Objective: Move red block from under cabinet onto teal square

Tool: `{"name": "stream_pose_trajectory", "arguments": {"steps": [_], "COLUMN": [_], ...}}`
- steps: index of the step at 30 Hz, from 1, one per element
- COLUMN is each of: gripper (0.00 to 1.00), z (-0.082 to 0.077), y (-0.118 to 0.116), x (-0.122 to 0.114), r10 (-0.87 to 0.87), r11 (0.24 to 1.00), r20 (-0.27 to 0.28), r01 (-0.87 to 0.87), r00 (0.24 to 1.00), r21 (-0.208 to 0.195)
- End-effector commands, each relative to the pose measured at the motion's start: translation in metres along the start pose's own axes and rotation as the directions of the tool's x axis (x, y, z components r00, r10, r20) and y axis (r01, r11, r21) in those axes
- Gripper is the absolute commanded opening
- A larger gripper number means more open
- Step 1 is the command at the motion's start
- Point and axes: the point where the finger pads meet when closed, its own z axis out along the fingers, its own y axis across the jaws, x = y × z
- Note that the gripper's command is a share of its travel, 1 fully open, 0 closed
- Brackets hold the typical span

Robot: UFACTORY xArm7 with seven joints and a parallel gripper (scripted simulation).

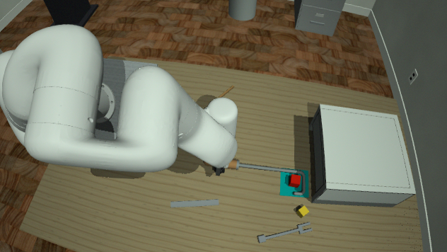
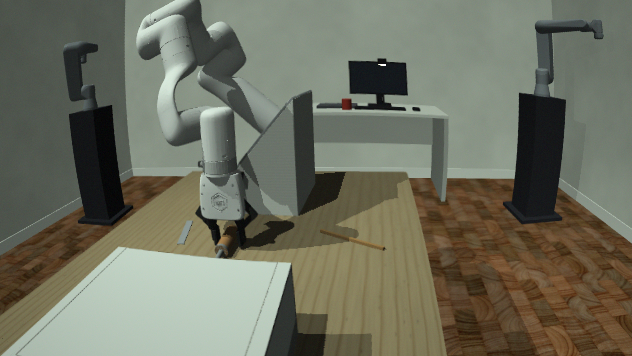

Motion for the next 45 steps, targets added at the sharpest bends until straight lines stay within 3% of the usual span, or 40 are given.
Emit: {"name": "stream_pose_trajectory", "arguments": {"steps": [1,31,41,45], "gripper": [0.58,0.58,0.58,0.58], "z": [-0.001,-0.002,-0.014,-0.026], "y": [0.001,0.001,0.001,0.001], "x": [-0.001,-0.001,-0.001,-0.001], "r10": [0.000,0.000,0.000,0.000], "r11": [1.000,1.000,1.000,1.000], "r20": [0.003,0.003,0.003,0.003], "r01": [0.000,0.000,0.000,0.000], "r00": [1.000,1.000,1.000,1.000], "r21": [-0.001,-0.001,-0.001,-0.001]}}
